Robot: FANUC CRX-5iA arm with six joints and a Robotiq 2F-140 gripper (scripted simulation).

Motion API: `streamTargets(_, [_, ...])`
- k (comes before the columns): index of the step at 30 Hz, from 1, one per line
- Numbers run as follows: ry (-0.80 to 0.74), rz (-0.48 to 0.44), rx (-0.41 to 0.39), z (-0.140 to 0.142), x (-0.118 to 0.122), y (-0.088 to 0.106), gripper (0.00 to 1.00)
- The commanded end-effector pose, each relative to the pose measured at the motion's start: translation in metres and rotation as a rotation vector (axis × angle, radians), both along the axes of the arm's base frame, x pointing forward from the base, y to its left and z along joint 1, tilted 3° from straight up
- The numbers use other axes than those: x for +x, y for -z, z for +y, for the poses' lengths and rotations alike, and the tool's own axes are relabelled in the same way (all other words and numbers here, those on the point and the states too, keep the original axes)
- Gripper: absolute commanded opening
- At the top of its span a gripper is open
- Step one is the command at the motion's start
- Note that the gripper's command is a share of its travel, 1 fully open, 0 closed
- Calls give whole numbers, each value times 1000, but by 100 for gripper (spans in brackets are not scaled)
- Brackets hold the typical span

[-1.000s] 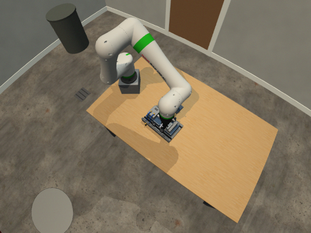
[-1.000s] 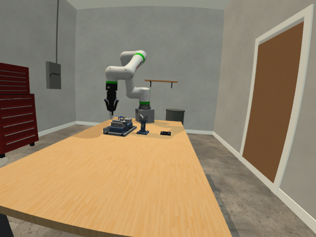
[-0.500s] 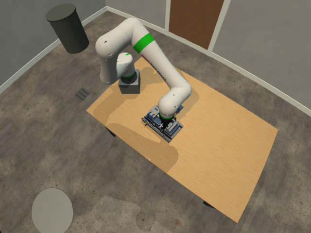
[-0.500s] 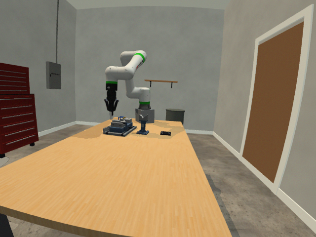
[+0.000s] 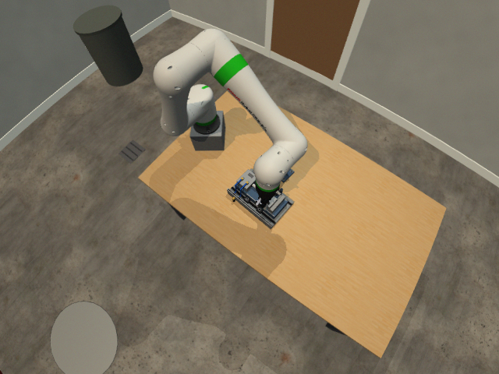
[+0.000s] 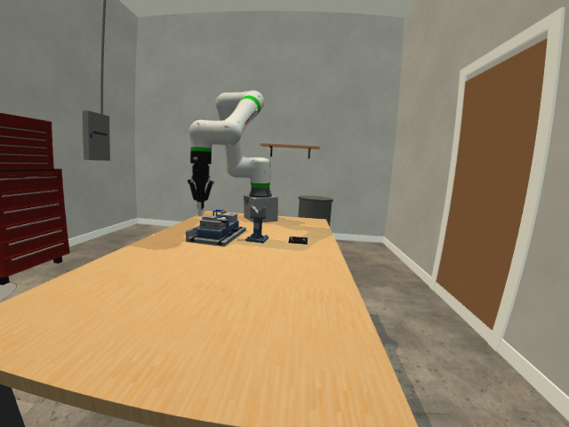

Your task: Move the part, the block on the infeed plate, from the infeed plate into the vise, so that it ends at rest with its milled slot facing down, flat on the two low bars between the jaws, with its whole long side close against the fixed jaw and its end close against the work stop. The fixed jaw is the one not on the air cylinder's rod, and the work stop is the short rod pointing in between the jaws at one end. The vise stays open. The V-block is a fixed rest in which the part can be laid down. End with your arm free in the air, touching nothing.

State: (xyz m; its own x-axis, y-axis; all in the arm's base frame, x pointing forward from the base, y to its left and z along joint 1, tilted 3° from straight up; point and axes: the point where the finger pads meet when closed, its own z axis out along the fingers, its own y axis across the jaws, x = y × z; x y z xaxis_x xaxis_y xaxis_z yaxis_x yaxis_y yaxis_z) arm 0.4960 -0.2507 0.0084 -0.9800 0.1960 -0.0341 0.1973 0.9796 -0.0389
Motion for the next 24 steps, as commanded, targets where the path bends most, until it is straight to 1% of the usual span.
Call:
streamTargets(1, [0, 0, 0, 0, 0, 1, 0])
streamTargets(24, [0, 0, 0, 0, 0, 6, 0])
